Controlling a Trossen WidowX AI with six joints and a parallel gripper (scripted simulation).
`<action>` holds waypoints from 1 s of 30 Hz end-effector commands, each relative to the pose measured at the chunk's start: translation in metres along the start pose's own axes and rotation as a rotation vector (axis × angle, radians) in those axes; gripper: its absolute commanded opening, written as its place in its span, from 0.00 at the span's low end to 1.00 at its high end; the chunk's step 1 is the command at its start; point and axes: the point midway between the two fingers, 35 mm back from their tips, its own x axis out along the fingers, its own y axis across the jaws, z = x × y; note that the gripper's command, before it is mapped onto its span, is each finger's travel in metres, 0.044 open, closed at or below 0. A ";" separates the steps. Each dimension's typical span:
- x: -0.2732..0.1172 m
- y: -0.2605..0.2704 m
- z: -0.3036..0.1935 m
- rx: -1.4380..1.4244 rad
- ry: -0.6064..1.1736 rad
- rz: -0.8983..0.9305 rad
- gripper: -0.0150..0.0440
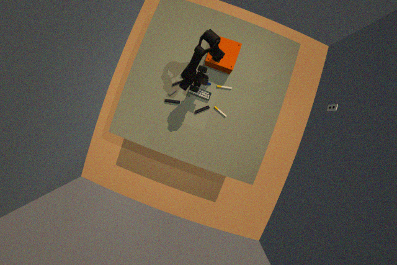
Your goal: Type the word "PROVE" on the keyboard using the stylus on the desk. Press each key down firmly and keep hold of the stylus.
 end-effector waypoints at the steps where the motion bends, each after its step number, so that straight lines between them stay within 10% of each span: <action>1: 0.009 0.006 0.004 0.336 0.123 0.004 0.51; 15: 0.019 0.012 0.015 1.368 0.370 -0.382 0.51; 30: 0.017 0.012 0.025 2.061 0.154 -0.894 0.51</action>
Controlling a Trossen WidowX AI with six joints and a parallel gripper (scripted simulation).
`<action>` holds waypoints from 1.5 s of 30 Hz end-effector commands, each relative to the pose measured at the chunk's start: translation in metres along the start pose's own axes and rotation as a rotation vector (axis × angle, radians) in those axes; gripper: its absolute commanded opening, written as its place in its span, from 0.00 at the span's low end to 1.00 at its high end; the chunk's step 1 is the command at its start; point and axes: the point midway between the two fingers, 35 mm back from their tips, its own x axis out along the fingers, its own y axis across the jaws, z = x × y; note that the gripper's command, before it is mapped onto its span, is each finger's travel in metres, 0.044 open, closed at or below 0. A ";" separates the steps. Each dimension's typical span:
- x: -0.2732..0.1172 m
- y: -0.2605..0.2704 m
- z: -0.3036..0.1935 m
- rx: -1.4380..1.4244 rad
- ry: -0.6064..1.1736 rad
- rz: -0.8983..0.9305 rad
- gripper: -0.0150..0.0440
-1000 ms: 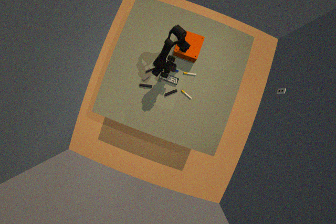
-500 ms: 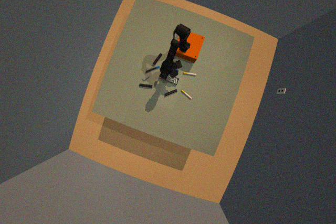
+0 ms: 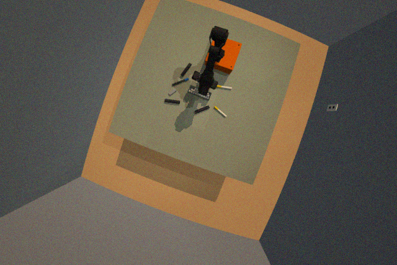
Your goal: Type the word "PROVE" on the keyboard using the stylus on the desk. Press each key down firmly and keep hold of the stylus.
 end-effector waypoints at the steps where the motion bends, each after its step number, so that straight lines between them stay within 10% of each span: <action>1: -0.003 0.006 -0.005 0.682 -0.209 -0.139 0.51; 12: -0.011 0.010 -0.004 1.256 -0.441 -0.077 0.51; 45: 0.004 0.013 -0.003 1.261 -0.443 -0.076 0.51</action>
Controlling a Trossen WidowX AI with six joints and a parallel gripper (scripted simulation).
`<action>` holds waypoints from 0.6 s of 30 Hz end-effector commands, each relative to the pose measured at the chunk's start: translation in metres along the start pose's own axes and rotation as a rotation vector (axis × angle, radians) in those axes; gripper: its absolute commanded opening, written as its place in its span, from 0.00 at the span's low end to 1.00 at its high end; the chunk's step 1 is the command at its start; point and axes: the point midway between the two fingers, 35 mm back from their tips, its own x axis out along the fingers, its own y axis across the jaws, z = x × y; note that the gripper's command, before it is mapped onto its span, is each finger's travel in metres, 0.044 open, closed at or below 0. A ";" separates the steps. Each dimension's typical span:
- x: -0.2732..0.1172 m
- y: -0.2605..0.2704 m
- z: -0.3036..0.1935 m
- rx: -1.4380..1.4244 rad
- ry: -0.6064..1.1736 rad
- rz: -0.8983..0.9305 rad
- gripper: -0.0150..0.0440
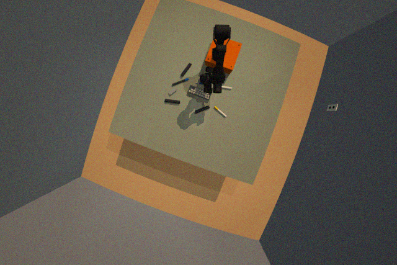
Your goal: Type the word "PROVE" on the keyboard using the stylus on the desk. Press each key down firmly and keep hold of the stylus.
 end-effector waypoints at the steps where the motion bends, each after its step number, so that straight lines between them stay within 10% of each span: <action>1: 0.003 -0.002 -0.001 -0.002 -0.004 -0.004 0.51; 18: 0.017 -0.002 -0.009 -0.002 -0.004 -0.004 0.51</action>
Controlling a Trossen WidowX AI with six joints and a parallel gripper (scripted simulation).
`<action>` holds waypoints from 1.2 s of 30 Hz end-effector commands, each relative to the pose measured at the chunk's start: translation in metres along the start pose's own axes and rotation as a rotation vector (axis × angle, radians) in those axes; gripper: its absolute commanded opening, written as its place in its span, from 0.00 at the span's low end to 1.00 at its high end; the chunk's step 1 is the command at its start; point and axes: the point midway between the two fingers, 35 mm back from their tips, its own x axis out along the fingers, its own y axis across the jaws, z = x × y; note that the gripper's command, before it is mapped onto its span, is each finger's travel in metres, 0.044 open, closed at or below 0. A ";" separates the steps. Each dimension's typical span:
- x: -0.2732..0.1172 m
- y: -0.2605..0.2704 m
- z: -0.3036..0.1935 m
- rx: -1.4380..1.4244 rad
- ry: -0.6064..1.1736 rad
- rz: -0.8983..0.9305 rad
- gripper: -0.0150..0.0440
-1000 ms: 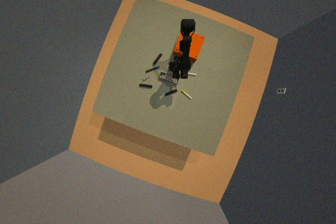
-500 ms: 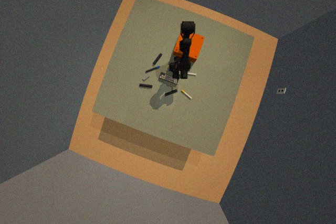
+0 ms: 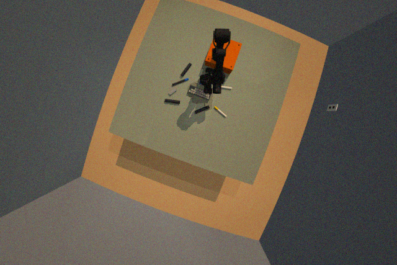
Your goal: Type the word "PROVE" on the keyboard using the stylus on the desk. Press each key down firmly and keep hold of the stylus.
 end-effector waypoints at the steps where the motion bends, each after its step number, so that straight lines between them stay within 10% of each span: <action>1: 0.004 -0.002 -0.001 -0.006 -0.004 -0.004 0.51; 30: 0.028 -0.003 -0.015 -0.006 -0.004 -0.004 0.51; 36: 0.026 -0.002 -0.015 -0.002 0.000 -0.003 0.27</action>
